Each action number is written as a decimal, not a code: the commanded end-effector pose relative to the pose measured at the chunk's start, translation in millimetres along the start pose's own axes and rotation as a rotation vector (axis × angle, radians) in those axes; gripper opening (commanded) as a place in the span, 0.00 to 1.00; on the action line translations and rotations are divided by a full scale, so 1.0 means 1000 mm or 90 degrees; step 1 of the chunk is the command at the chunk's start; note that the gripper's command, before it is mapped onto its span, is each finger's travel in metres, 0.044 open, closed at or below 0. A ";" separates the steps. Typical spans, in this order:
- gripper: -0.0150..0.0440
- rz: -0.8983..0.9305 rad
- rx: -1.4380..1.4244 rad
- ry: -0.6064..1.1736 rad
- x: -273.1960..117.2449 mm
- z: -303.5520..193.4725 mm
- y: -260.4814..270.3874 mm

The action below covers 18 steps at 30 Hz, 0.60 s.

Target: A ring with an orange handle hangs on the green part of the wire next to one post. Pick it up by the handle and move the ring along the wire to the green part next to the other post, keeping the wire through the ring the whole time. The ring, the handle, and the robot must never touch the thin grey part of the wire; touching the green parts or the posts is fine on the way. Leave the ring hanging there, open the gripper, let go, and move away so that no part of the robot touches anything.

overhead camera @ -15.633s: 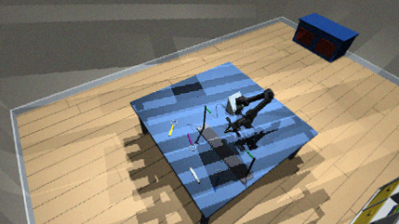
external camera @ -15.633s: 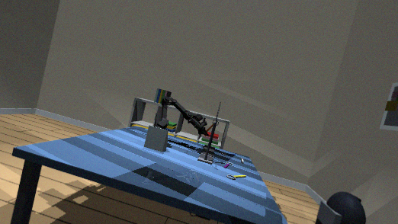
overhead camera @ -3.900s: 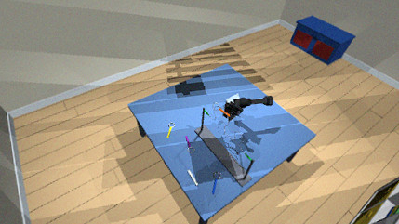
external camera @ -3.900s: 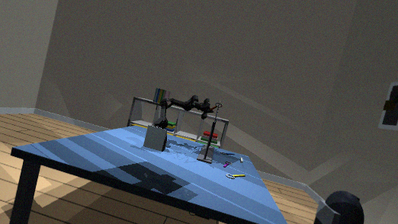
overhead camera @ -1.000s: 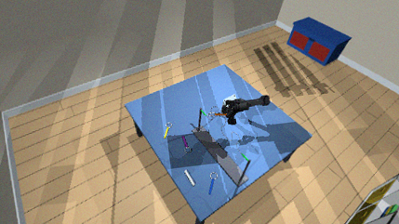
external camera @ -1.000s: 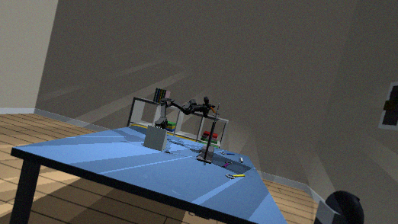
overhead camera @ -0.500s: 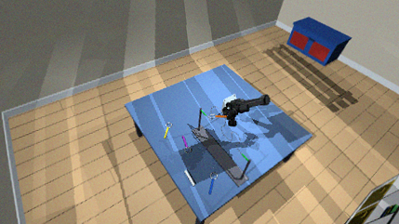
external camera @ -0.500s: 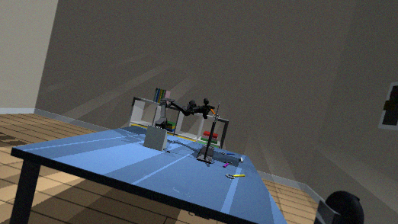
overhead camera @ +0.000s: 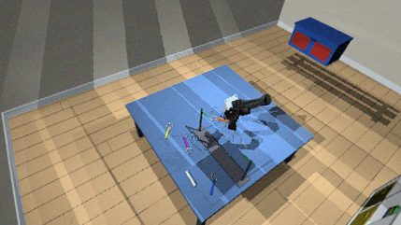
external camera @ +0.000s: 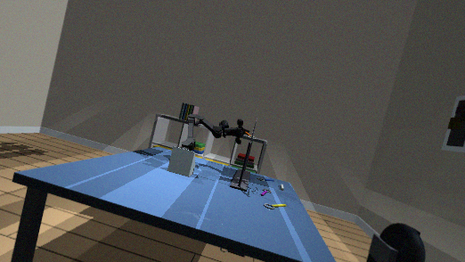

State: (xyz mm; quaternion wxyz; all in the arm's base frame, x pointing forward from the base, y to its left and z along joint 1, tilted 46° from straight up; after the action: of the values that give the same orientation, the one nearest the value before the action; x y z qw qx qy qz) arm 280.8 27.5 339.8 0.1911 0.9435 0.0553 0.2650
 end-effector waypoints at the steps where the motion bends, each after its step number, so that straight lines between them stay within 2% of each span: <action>1: 0.00 -0.026 -0.044 0.002 -0.003 0.003 -0.010; 18: 0.00 -0.154 -0.274 0.023 -0.017 0.022 -0.053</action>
State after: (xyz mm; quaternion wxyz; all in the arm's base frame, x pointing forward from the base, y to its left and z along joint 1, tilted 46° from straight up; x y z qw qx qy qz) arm 277.9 61.5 301.7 0.3893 0.8755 0.1052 0.2663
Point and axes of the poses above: the point midway between the two fingers, 35 mm back from their tips, its own x axis out along the fingers, its own y axis across the jaws, z = x × y, the point moved 9 cm from there along -x, back along the fingers, and after that the axes turned 4 degrees about x, right-handed, at the moved point
